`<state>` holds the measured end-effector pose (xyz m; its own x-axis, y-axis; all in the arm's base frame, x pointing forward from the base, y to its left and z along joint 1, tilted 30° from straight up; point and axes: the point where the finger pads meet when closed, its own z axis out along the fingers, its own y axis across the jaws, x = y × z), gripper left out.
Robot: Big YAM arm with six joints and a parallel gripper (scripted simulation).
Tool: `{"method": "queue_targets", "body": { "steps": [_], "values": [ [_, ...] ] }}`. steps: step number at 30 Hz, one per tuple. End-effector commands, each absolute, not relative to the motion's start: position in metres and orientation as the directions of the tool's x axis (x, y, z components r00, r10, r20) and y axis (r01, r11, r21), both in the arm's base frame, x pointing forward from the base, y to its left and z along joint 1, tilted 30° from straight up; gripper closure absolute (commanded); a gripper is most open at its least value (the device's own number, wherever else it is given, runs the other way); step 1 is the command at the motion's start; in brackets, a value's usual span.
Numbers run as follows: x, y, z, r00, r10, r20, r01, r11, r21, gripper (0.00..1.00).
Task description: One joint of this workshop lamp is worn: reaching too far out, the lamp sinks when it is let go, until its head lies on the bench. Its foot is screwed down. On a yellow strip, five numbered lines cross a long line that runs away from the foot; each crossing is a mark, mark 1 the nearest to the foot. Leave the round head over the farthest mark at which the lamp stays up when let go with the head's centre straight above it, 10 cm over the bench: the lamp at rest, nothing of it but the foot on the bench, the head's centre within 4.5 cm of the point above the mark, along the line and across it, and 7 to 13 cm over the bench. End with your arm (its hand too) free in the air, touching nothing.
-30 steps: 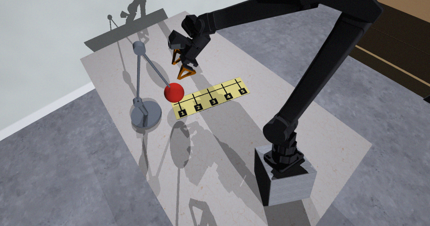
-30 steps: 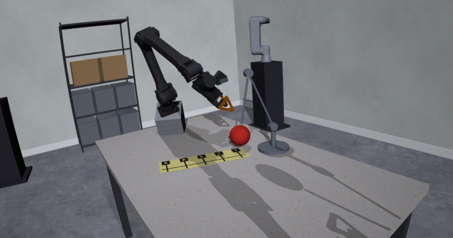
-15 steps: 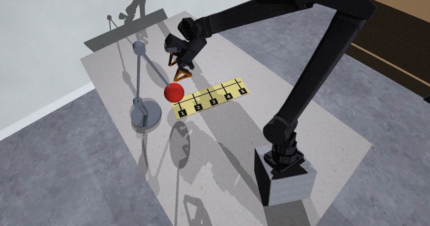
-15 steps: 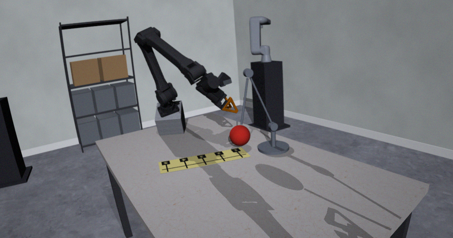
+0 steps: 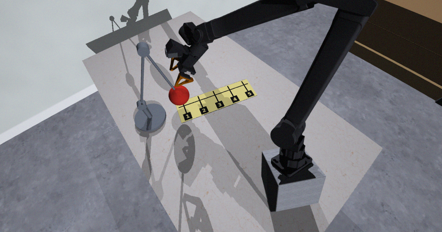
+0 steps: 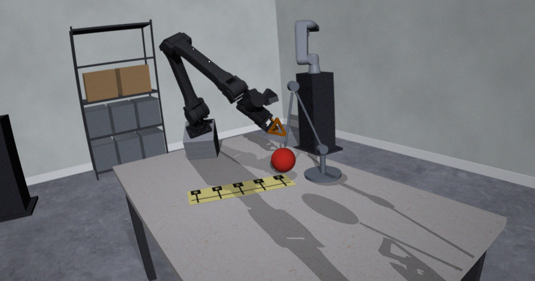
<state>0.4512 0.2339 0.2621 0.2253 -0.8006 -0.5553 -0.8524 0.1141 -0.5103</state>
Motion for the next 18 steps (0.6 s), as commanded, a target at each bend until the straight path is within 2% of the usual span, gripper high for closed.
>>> {"method": "queue_targets", "body": {
  "steps": [1,18],
  "values": [
    [0.455,0.248,0.257,0.227,-0.792,-0.566,-0.857,0.113,-0.502,0.00],
    [0.460,0.261,0.244,0.217,-0.787,-0.577,-0.870,0.113,-0.481,0.00]
  ]
}}
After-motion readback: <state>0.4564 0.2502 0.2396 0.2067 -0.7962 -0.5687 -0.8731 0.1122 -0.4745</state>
